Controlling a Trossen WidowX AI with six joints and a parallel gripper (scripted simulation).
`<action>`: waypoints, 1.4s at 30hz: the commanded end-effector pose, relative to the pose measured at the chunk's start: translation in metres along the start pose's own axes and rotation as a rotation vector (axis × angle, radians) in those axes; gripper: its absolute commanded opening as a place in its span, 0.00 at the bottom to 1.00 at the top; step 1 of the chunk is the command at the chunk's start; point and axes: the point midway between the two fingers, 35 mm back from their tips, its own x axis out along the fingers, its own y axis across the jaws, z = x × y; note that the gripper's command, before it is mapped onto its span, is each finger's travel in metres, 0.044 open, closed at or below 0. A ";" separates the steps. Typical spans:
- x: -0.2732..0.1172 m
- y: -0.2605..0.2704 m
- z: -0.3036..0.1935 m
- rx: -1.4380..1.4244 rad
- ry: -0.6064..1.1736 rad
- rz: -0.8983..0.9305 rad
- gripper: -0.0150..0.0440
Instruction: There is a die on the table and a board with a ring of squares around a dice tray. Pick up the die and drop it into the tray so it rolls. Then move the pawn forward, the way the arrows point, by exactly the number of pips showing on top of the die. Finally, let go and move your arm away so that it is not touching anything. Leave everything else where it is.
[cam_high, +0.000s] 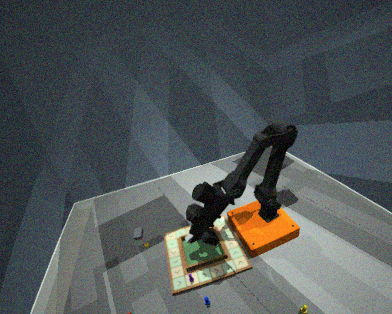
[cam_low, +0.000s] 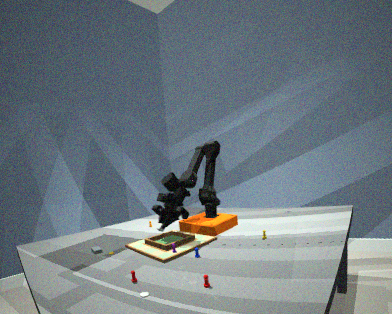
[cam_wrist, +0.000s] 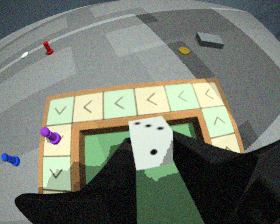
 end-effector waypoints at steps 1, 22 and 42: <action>-0.015 0.002 0.005 0.003 -0.028 0.005 0.25; -0.047 0.003 0.002 -0.001 -0.025 0.001 0.25; -0.070 0.003 0.031 0.004 0.054 0.004 1.00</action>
